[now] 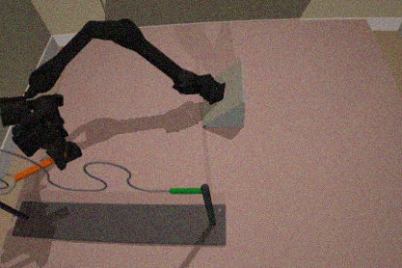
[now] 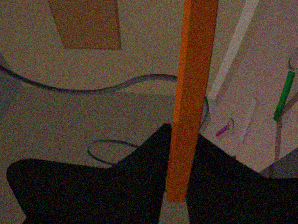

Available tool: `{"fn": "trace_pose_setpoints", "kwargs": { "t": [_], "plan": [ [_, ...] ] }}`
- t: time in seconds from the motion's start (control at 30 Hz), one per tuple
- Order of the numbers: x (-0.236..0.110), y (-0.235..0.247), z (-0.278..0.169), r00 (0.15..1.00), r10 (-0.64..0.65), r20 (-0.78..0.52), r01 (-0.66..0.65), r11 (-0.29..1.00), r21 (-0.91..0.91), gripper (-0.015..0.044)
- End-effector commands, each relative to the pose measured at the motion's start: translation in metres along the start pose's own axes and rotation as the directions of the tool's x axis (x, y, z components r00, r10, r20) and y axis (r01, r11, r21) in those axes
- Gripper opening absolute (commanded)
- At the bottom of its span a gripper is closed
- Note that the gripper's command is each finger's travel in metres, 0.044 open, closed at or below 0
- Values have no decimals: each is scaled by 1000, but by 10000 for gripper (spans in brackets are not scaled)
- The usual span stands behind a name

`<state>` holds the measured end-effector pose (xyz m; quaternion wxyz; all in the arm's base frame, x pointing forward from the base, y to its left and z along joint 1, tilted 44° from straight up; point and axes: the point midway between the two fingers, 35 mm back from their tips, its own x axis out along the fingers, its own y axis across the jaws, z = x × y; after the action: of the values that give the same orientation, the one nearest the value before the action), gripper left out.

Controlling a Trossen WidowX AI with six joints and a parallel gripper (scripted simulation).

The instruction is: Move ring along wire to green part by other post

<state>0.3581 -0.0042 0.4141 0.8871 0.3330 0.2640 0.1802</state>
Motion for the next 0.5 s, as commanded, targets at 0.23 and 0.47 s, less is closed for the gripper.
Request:
{"fn": "trace_pose_setpoints", "kwargs": {
  "t": [0.23,0.47],
  "plan": [
    [-3,27,2,997,81,6,-81,989,127,-150],
    [-3,40,4,993,117,26,-120,972,204,-150]
  ]
}}
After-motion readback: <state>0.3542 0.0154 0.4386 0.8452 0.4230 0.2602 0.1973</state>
